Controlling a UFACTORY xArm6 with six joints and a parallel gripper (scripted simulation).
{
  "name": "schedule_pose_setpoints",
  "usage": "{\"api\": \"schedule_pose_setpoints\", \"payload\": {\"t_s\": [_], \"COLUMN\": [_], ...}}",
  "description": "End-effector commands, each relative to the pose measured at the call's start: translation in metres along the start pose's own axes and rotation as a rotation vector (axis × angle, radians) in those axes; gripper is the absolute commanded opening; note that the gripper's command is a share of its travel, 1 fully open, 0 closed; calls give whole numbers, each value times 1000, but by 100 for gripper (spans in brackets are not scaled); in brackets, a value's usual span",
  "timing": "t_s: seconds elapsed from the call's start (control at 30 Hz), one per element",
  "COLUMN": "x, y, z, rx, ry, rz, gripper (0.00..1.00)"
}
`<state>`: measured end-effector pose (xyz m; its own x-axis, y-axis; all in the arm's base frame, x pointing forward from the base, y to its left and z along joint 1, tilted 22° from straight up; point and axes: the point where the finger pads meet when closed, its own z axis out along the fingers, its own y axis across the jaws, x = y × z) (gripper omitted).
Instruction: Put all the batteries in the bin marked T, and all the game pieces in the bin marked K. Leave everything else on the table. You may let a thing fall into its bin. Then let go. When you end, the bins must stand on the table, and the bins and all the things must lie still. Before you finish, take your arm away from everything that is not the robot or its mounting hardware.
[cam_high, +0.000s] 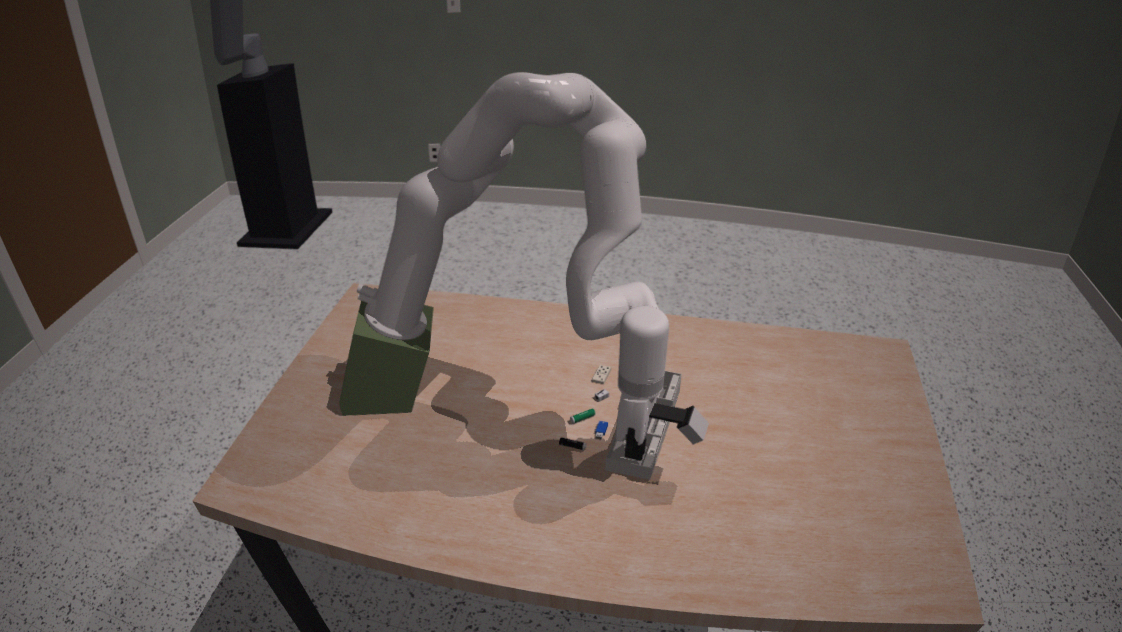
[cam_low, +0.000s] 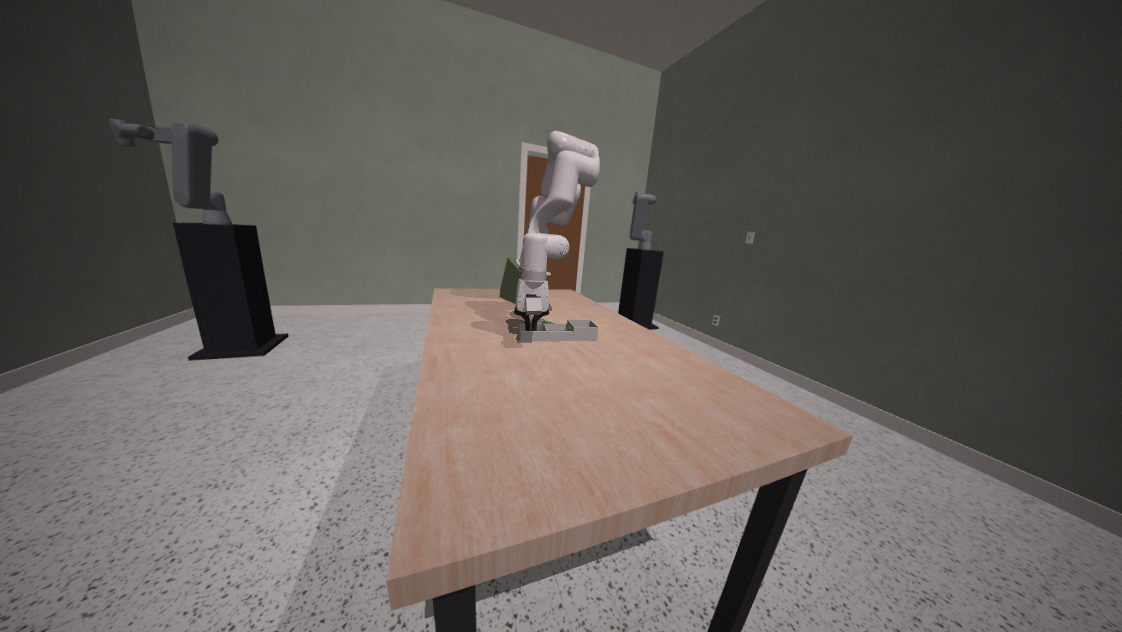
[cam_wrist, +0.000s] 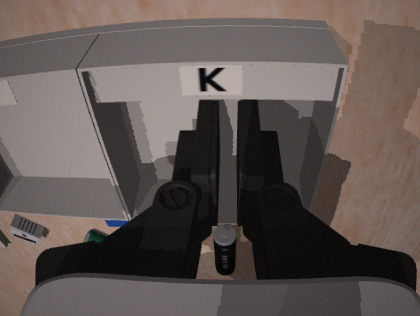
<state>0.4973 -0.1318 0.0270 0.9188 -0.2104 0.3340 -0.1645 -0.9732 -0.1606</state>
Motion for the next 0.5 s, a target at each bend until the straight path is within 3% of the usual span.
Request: {"api": "schedule_pose_setpoints", "payload": {"t_s": [0.0, 0.47], "x": [1, 1], "y": [0, 0], "z": [-2, -18], "rx": [0, -1], "ry": [3, 3], "rz": [0, 0], "gripper": [7, 7]}}
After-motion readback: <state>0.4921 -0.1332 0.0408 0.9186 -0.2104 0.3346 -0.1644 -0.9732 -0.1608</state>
